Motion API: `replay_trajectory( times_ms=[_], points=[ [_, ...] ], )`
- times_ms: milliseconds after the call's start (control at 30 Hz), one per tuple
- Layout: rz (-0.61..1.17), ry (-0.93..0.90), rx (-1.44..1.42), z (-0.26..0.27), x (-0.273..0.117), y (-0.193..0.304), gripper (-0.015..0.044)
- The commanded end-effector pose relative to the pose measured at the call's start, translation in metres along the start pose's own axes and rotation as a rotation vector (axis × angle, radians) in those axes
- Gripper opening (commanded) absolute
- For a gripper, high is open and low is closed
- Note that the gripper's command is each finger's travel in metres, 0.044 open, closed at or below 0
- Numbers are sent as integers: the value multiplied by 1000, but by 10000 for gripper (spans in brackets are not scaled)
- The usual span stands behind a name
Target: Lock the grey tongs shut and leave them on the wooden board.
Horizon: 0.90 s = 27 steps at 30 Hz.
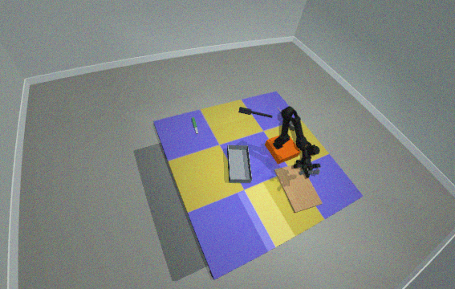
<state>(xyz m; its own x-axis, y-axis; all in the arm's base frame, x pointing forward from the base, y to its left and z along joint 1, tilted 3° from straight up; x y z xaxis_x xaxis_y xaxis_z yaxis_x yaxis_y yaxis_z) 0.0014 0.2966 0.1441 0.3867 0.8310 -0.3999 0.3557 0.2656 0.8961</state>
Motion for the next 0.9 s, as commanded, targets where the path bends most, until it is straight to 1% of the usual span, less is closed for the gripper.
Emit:
replay_trajectory(
  times_ms=[0,167,867],
  points=[
    [62,11,18,3,-8,1,-150],
    [112,20,36,8,-16,-2,-150],
    [112,20,36,8,-16,-2,-150]
  ],
)
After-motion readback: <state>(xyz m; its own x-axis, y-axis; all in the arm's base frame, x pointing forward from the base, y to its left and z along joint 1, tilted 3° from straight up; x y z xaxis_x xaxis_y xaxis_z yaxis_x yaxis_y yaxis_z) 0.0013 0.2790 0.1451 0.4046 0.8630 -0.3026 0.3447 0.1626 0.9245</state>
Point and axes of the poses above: the point midway between the two fingers, 35 mm back from their tips, its own x axis out along the fingers, its own z axis across the jaws, y = z × x, the point moved 5 cm from there along -x, back along the fingers, and after that the axes turned 15 degrees about x, right-handed, at the moved point
